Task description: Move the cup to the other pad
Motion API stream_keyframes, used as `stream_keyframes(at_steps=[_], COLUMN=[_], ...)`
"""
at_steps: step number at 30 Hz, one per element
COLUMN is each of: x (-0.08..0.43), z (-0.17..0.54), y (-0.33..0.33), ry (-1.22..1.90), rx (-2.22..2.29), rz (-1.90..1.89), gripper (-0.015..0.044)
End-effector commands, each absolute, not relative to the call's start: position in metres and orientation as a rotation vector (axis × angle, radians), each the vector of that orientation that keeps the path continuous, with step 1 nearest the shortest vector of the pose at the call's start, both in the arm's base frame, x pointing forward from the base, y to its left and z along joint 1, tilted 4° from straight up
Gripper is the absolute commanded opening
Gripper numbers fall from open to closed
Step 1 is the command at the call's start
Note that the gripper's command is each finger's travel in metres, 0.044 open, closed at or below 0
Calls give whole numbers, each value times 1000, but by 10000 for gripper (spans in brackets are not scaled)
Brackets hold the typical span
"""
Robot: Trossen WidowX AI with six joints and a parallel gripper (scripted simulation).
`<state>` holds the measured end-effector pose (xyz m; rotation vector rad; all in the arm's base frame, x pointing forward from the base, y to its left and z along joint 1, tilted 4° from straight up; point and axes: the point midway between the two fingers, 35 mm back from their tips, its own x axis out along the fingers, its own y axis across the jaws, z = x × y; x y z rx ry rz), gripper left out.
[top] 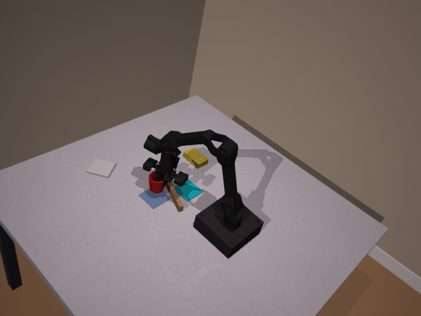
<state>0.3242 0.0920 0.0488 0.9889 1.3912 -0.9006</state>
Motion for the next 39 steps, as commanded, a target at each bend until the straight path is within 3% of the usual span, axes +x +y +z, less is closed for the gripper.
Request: stream_keyframes(at_steps=[1, 21, 39], x=[324, 325, 312], z=[58, 55, 56], y=[91, 90, 49], ry=[1398, 1391, 1395], rx=[987, 989, 983], rz=[-900, -901, -904], gripper=[0, 0, 0])
